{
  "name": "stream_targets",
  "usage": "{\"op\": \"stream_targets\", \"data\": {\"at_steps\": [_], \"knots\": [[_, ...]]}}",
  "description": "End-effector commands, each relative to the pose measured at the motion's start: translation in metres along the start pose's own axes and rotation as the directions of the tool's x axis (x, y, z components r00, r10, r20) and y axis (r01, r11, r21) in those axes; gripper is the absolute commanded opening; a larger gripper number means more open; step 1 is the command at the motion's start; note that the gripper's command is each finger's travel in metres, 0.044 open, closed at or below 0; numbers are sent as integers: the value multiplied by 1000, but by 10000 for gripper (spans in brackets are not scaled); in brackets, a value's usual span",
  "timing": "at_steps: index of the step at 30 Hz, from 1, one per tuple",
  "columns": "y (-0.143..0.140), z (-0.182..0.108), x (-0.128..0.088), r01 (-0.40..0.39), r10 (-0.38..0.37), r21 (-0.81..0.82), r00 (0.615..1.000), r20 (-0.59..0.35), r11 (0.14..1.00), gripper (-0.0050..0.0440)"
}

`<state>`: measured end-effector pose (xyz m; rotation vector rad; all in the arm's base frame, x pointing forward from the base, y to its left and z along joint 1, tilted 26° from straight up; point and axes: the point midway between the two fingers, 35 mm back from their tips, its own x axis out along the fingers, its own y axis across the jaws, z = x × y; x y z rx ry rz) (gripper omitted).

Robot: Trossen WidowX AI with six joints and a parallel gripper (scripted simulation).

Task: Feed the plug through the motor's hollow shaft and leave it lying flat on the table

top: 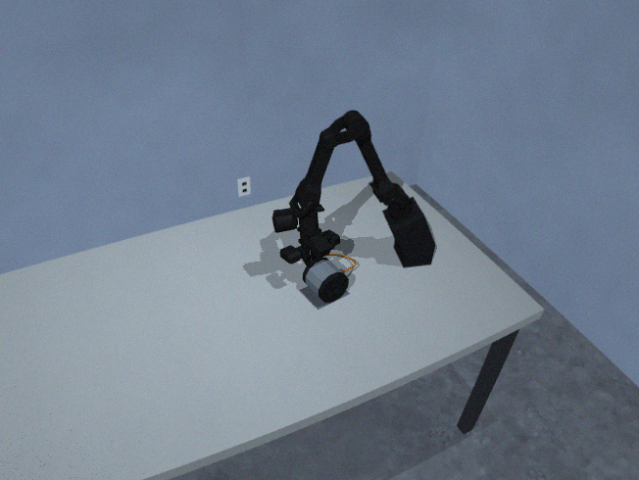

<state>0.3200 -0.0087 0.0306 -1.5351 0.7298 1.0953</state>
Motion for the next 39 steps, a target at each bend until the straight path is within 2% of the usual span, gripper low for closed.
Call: {"op": "stream_targets", "data": {"at_steps": [1,9,22,26,30,34,39], "knots": [[0,0,-1,2,-2,0,1000,-1,1000,40],[0,0,-1,2,-2,0,1000,-1,1000,0],[0,10,2,-5,5,2,1000,-3,1000,0],[-1,8,1,-4,4,1,1000,2,1000,96],[-1,6,0,-4,4,1,1000,1,1000,100],[-3,-13,-23,-5,5,2,1000,-3,1000,100],[0,-12,-18,-13,13,6,1000,-7,1000,100]]}}
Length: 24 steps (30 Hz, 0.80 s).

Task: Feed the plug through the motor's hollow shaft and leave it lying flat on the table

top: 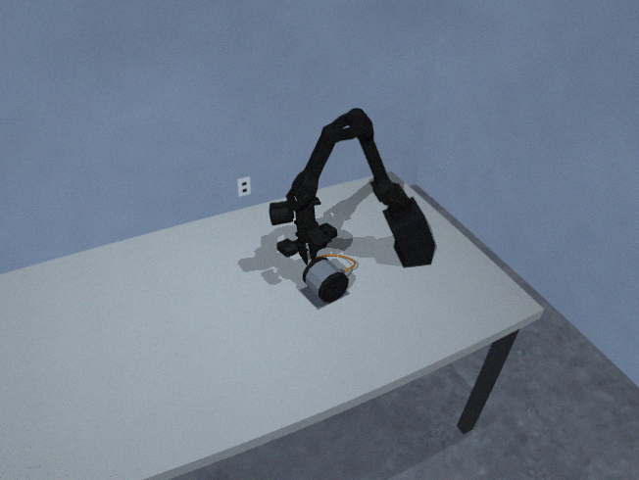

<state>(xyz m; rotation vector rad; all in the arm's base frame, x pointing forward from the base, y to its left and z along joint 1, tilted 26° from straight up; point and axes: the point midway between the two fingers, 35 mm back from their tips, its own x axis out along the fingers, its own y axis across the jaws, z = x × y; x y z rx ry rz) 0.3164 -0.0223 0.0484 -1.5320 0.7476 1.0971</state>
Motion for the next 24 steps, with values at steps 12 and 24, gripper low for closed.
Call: {"op": "stream_targets", "data": {"at_steps": [12,24], "knots": [[2,10,19,8,-8,-4,1000,3,1000,100],[0,12,21,14,-14,-5,1000,6,1000,80]]}}
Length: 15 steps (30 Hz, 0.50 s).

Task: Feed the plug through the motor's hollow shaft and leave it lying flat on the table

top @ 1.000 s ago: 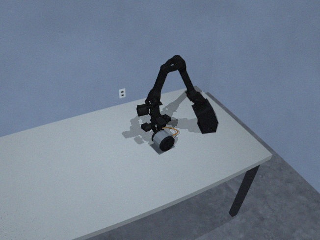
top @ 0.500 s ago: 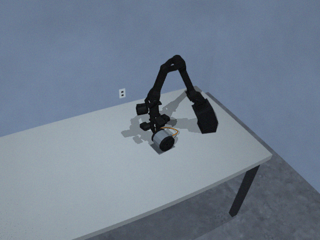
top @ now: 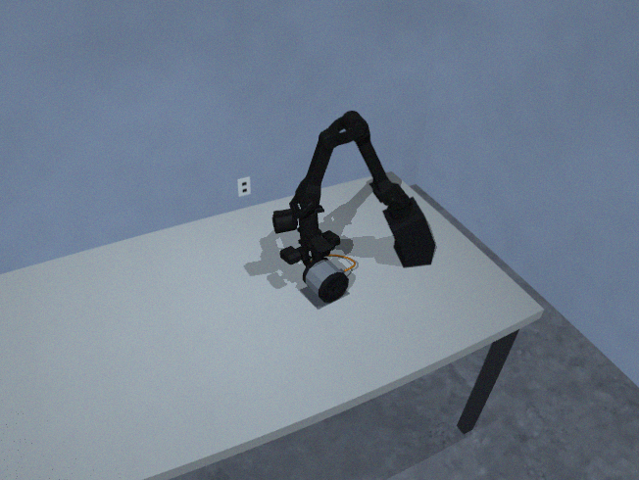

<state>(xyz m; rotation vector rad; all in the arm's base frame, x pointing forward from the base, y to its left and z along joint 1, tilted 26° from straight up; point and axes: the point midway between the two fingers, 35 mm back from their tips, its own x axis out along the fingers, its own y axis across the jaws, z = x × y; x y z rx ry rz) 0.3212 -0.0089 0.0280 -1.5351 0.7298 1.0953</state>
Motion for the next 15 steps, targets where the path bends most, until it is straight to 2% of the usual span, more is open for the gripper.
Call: {"op": "stream_targets", "data": {"at_steps": [1,15], "knots": [[0,0,-1,2,-2,0,1000,-1,1000,73],[0,0,-1,2,-2,0,1000,-1,1000,0]]}}
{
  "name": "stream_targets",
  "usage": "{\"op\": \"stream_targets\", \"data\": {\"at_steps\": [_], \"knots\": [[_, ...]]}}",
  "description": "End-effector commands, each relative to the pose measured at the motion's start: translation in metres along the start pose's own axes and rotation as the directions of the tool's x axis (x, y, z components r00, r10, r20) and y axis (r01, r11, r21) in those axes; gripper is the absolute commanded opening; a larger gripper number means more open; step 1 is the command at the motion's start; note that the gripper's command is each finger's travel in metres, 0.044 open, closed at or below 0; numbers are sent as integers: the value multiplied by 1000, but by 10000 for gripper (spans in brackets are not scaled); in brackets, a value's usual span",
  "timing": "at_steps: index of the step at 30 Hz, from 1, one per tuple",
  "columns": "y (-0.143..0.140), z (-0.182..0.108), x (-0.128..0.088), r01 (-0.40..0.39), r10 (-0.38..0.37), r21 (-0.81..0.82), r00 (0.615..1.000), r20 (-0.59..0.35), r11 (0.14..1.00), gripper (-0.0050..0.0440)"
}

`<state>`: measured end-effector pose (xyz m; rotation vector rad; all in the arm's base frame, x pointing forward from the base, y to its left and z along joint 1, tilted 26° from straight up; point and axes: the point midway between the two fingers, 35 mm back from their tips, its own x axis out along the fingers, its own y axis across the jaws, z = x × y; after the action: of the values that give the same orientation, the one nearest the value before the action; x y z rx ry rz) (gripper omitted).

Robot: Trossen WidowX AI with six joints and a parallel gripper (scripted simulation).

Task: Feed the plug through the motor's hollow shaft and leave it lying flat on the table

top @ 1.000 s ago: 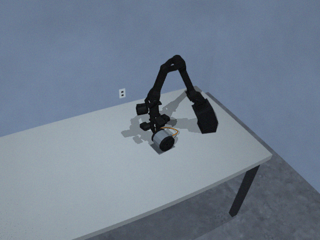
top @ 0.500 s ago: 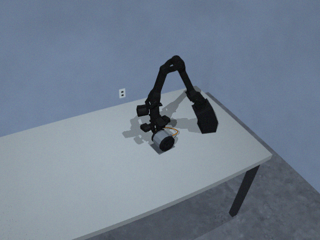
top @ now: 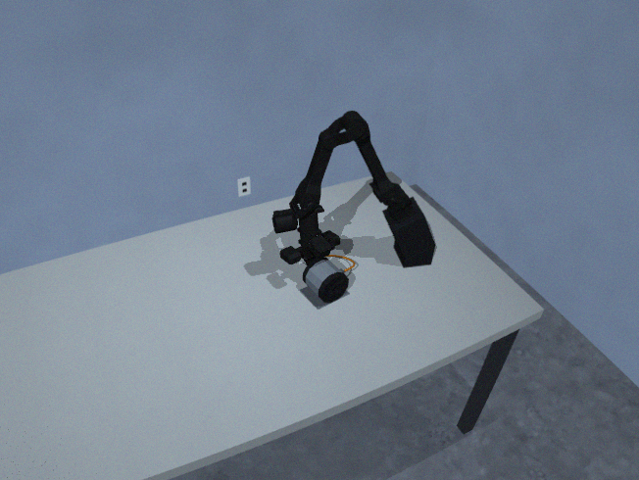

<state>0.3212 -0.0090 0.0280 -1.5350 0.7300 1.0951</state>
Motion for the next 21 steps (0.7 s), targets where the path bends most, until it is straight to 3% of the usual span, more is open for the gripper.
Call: {"op": "stream_targets", "data": {"at_steps": [1,16,20,21], "knots": [[0,0,0,2,-2,0,1000,-1,1000,0],[0,10,2,-5,5,1,1000,-3,1000,0],[-1,6,1,-3,3,5,1000,-10,1000,96],[-1,6,1,-3,3,5,1000,-10,1000,100]]}}
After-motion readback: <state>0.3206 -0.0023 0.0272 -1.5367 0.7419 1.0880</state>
